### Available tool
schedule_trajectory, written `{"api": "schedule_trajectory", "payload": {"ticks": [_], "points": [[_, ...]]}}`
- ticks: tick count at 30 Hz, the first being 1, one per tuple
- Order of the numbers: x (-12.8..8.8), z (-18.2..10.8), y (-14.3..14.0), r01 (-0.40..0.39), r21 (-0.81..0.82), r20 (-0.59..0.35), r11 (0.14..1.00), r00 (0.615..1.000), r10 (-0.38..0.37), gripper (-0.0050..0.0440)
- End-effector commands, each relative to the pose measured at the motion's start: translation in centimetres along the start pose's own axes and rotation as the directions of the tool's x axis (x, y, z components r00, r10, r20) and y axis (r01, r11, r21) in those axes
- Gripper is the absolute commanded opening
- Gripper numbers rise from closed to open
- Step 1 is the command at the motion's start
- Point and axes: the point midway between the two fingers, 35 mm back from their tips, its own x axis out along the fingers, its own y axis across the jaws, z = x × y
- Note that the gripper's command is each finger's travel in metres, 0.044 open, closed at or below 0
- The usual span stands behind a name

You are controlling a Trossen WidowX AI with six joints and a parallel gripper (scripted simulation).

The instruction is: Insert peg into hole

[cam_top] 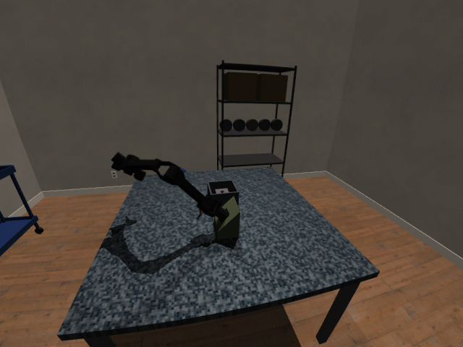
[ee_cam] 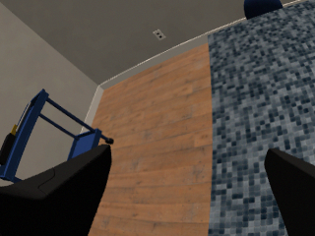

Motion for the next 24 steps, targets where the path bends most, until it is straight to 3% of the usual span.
{"api": "schedule_trajectory", "payload": {"ticks": [1,17,18,21,24], "points": [[0.0,0.0,0.0,0.0,0.0,0.0,1.0,1.0,0.0,0.04],[0.0,0.0,0.0,0.0,0.0,0.0,1.0,1.0,0.0,0.04],[0.0,0.1,-0.1,0.004,-0.003,0.0,1.0,1.0,-0.004,0.0424],[0.4,1.0,-2.4,0.072,-0.044,0.005,0.996,0.997,-0.072,0.044],[0.7,3.0,-7.1,0.217,-0.113,0.013,0.97,0.976,-0.217,0.044]]}}
